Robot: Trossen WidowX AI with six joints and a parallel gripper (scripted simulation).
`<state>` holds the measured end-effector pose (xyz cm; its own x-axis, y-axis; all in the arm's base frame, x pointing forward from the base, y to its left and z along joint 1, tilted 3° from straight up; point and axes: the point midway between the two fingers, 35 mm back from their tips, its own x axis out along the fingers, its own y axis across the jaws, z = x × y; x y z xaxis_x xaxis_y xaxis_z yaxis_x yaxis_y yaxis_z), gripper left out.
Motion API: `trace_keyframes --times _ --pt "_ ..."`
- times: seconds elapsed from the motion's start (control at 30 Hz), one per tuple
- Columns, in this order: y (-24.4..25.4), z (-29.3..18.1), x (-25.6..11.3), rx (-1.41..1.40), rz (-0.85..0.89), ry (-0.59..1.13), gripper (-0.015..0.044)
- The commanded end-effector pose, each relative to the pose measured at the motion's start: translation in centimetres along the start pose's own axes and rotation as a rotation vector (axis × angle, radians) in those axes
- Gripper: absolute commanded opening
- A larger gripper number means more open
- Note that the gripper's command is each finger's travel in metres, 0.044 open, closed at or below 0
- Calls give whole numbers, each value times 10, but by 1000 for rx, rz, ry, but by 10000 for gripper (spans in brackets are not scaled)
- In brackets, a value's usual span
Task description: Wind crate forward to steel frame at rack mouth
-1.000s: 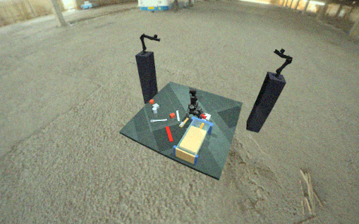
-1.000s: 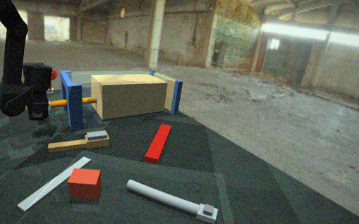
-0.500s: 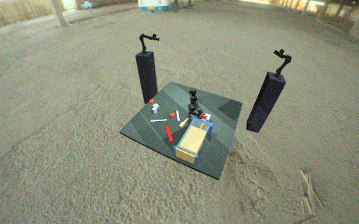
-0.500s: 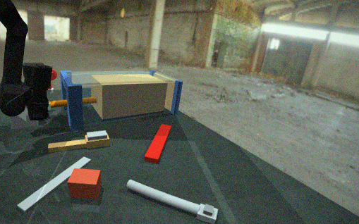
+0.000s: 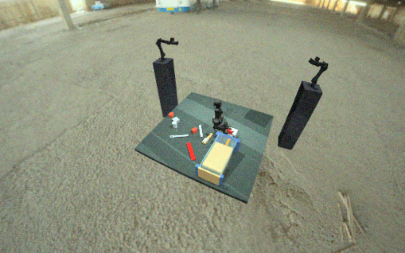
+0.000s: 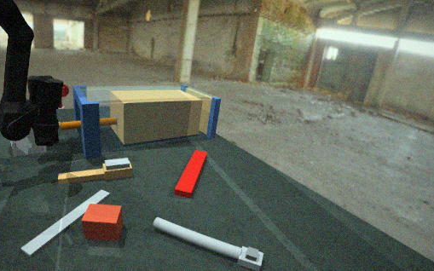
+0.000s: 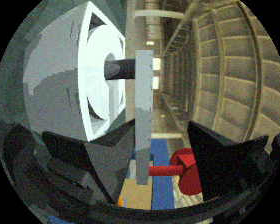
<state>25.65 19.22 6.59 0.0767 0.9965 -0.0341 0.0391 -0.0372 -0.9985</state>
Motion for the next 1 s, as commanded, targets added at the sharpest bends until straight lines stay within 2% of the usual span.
trace_keyframes --times 0.0,0.97 --pt "0 0 0 -2 -1 0 240" --pt "-4 0 0 0 0 0 240"
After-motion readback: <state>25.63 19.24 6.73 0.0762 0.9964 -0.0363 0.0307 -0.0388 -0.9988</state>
